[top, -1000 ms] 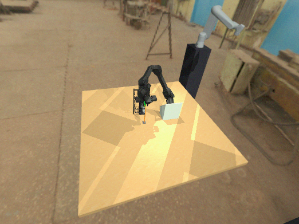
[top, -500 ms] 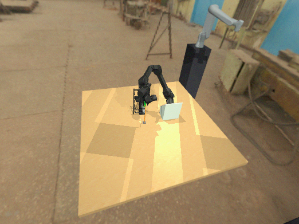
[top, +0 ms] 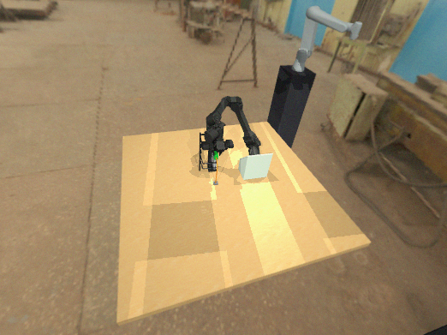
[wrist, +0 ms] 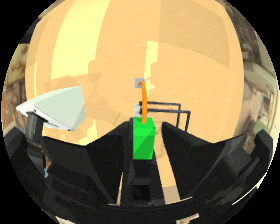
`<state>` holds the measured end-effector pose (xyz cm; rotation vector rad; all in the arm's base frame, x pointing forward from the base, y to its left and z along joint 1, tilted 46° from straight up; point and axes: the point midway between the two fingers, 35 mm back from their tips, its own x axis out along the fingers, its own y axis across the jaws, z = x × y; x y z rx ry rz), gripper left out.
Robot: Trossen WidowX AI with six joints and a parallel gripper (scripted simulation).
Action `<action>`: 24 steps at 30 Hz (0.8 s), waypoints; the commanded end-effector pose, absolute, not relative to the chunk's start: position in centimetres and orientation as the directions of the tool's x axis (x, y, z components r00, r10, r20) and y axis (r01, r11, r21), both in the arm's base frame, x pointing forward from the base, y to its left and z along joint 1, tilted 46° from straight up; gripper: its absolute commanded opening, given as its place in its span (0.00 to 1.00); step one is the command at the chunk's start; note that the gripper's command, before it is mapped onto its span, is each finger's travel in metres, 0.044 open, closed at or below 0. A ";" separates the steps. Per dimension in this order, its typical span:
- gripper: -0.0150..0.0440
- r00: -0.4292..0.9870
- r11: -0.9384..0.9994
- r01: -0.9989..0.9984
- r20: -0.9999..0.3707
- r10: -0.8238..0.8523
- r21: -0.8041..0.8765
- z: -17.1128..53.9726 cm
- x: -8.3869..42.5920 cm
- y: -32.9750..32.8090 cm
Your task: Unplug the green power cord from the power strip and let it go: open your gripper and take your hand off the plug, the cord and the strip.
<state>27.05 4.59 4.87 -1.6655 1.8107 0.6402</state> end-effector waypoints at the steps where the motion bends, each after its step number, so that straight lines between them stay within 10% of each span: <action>1: 0.53 -0.041 0.096 -0.995 -0.699 -0.714 -0.040 5.4 26.9 4.0; 24: 0.53 -0.041 0.096 -0.995 -0.698 -0.715 -0.040 5.6 26.7 2.2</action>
